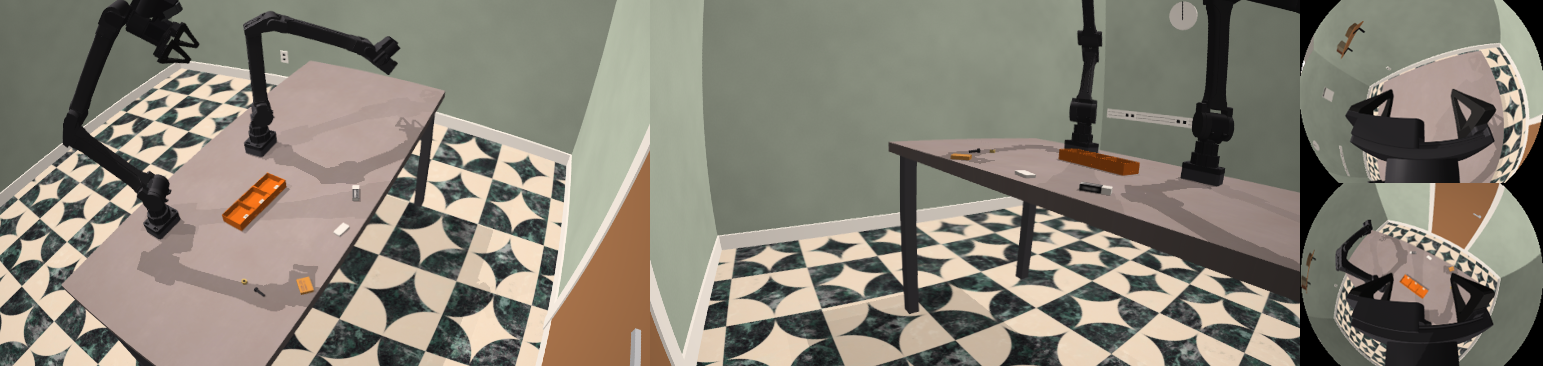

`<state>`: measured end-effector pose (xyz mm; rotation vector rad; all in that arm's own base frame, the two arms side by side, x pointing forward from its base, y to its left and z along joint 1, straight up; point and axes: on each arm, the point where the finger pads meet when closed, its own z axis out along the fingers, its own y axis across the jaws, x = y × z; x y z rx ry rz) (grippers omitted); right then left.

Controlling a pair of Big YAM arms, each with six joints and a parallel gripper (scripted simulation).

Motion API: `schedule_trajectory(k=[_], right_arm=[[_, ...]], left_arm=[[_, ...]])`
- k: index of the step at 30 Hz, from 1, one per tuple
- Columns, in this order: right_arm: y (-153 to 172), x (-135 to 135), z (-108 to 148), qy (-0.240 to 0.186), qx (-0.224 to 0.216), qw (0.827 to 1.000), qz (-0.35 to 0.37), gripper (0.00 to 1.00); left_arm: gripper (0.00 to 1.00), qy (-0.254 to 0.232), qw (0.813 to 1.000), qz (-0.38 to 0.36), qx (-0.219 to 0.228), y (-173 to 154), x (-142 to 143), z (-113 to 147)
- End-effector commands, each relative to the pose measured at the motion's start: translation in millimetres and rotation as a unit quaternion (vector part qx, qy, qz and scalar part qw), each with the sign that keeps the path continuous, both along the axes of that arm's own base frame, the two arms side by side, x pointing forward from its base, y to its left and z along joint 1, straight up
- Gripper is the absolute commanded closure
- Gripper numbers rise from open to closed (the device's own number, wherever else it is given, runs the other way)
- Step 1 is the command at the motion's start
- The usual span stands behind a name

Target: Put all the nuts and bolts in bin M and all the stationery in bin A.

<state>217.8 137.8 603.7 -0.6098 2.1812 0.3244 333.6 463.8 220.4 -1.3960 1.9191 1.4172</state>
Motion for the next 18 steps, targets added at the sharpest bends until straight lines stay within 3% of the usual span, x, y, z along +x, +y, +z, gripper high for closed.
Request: schedule_trajectory(k=[1, 18], right_arm=[[-5.5, -6.5, 0.7, -0.003, -0.008, 1.0, 0.002, 0.0], [-9.7, -10.7, -0.8, -0.002, -0.012, 1.0, 0.0, 0.0]], left_arm=[[0.0, -0.005, 1.0, 0.0, 0.004, 0.8, 1.0, 5.9], [0.0, -0.005, 1.0, 0.0, 0.004, 0.8, 1.0, 5.9]])
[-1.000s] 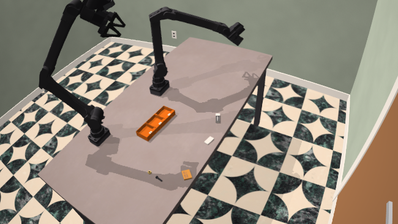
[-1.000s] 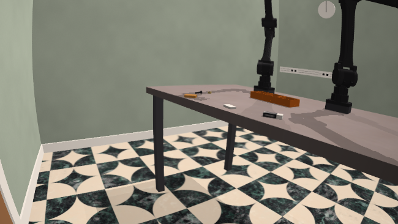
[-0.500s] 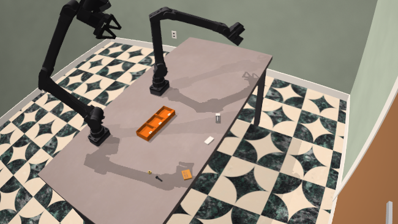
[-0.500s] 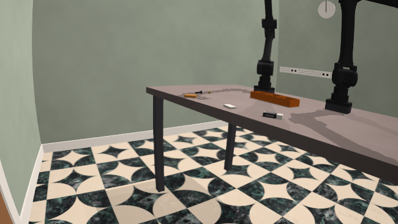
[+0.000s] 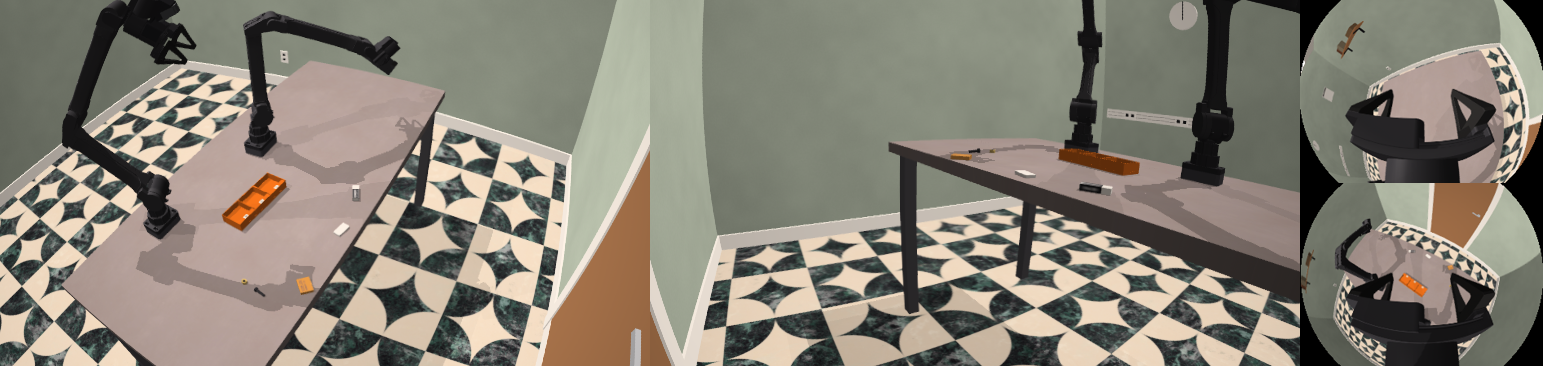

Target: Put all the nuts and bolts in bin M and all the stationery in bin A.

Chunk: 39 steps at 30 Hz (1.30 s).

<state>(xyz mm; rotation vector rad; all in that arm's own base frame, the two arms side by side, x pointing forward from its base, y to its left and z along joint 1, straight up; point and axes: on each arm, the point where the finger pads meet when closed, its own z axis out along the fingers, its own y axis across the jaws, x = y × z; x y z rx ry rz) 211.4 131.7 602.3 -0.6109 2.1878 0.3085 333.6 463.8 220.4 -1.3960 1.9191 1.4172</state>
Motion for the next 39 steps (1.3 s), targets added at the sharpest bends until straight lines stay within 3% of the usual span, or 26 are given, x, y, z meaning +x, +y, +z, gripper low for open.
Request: schedule_trajectory(k=[1, 21, 39], right_arm=[[-4, -4, 1, -0.003, -0.006, 1.0, 0.002, 0.0], [-10, -1, 1, -0.003, -0.006, 1.0, -0.013, 0.0], [-54, 19, 1, -0.002, -0.006, 0.994, -0.111, 0.0]], left_arm=[[0.0, -0.005, 1.0, 0.0, 0.004, 1, 1, 6], [0.0, -0.005, 1.0, 0.0, 0.004, 1, 1, 6], [0.0, -0.005, 1.0, 0.0, 0.004, 1, 1, 6]])
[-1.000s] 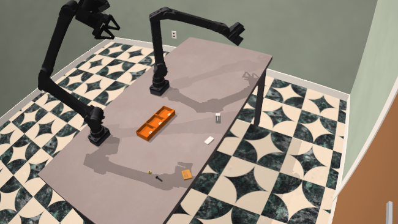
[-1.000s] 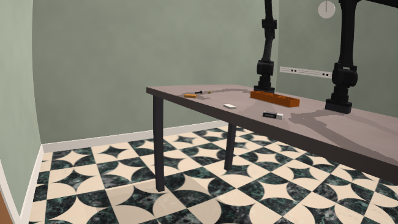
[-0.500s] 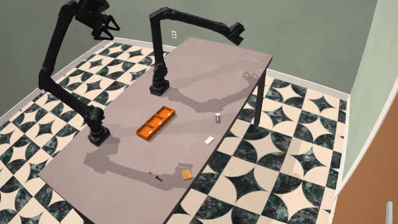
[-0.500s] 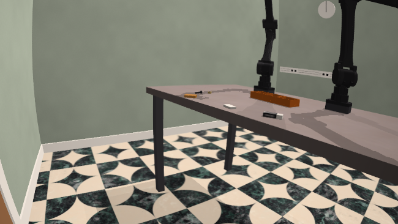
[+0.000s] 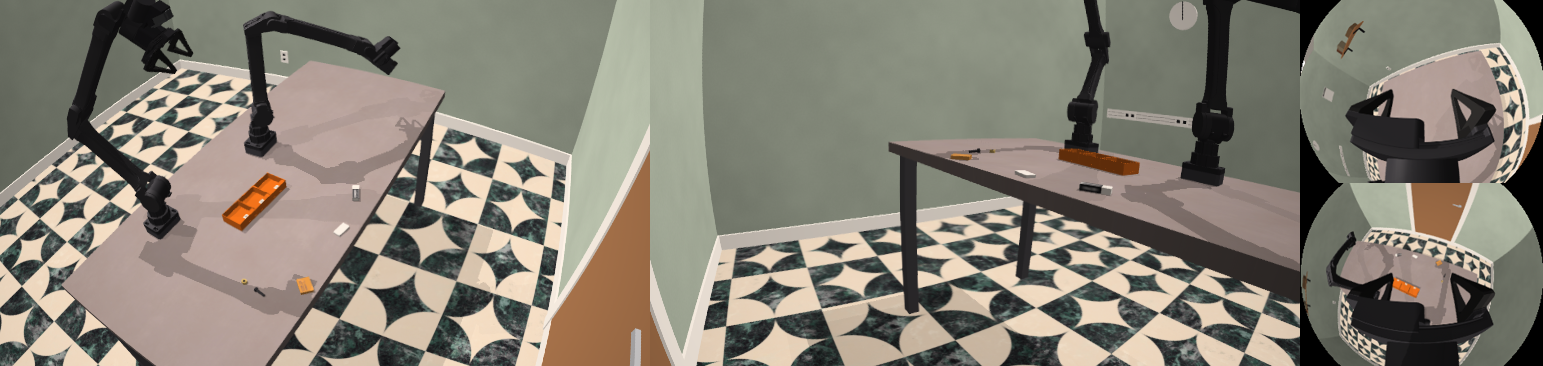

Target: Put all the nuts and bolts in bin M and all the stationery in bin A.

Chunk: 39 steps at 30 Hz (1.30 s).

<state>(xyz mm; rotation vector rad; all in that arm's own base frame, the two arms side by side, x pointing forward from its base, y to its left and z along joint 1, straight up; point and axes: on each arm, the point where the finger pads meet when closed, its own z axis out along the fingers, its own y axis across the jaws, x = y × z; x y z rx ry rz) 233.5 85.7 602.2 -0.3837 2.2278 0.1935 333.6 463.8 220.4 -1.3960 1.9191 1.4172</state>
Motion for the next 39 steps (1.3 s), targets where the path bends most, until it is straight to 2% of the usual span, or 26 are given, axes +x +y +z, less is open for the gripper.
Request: schedule_trajectory(k=[1, 14, 16, 27, 39], right_arm=[[-12, -2, 1, -0.001, -0.004, 1.0, -0.017, 0.0], [-72, 10, 1, 0.0, -0.004, 0.99, -0.143, 0.0], [-72, 10, 1, 0.0, -0.004, 0.99, -0.143, 0.0], [-118, 8, 1, 0.0, -0.004, 0.972, -0.235, 0.0], [-142, 3, 1, 0.0, -0.004, 0.959, -0.284, 0.0]], left_arm=[[0.0, -0.005, 1.0, 0.0, 0.004, 1, 1, 6], [0.0, -0.005, 1.0, 0.0, 0.004, 1, 1, 6], [0.0, -0.005, 1.0, 0.0, 0.004, 1, 1, 6], [0.0, -0.005, 1.0, 0.0, 0.004, 1, 1, 6], [0.0, -0.005, 1.0, 0.0, 0.004, 1, 1, 6]])
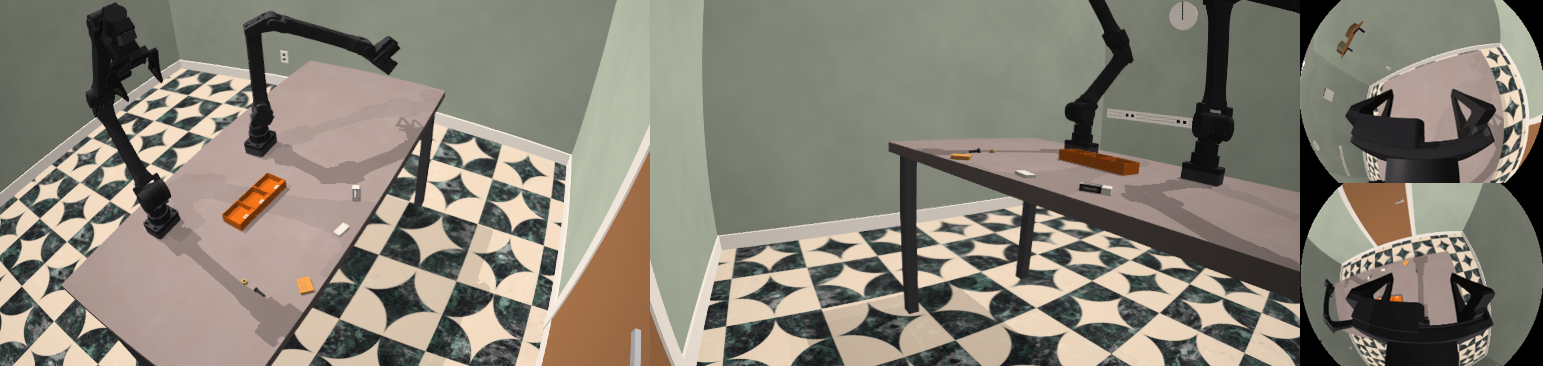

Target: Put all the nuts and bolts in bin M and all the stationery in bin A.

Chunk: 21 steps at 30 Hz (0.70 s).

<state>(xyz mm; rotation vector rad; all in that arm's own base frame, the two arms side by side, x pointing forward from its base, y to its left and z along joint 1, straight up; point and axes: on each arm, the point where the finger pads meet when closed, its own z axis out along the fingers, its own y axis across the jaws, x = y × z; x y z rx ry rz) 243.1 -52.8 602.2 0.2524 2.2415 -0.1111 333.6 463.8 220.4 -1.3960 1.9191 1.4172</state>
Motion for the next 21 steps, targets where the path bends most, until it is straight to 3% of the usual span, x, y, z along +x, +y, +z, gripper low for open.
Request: schedule_trajectory(k=[1, 21], right_arm=[[-4.9, -6.6, 0.7, 0.001, -0.003, 1.0, -0.008, 0.0], [-10.6, -8.1, 0.7, 0.001, -0.003, 1.0, -0.02, 0.0]], left_arm=[[0.0, -0.005, 1.0, 0.0, 0.004, 0.8, 1.0, 5.9], [0.0, -0.005, 1.0, 0.0, 0.004, 0.8, 1.0, 5.9]])
